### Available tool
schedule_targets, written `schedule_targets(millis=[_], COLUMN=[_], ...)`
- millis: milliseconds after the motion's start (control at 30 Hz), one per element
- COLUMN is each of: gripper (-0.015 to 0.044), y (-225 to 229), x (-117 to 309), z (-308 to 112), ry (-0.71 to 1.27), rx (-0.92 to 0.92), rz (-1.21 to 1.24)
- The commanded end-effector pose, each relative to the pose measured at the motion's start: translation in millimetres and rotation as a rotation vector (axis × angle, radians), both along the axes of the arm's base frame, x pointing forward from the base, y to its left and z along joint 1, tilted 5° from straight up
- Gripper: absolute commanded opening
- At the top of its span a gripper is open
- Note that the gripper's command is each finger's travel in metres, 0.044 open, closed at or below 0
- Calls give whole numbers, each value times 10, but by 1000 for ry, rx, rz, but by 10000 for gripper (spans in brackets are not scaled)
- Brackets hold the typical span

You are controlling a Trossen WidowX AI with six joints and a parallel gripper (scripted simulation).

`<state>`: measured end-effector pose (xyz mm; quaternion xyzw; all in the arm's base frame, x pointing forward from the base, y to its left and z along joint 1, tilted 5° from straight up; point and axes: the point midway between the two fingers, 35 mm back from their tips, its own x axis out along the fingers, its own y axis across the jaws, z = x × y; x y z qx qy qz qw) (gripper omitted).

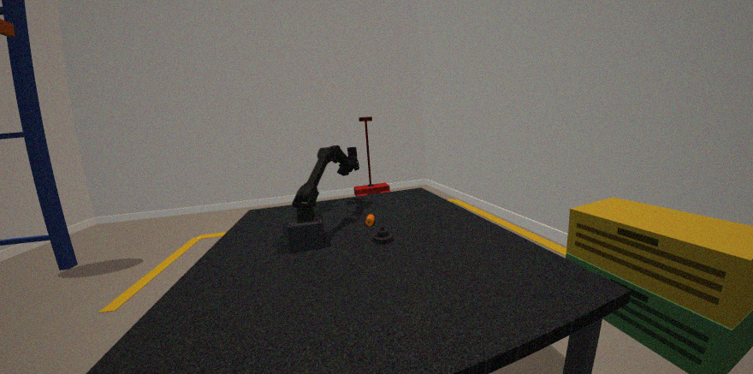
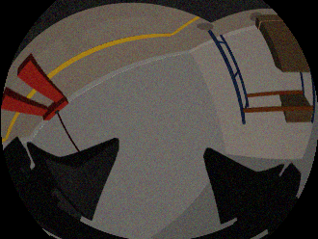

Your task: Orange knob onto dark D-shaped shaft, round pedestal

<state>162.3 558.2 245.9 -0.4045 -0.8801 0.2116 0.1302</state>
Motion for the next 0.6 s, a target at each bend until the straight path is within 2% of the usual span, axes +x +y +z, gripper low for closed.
schedule_targets(millis=[0, 67, 167, 333, 567], gripper=[426, 440, 440, 440, 440], y=[-5, -54, -312, -794, -1738], x=[25, 221, 818, 1404, 1893], z=[-5, -55, -284, -672, -1299], ry=[12, 106, 421, 816, 1373], rx=[-12, -109, -394, -677, -959], rz=[-9, -81, -320, -623, -1079])
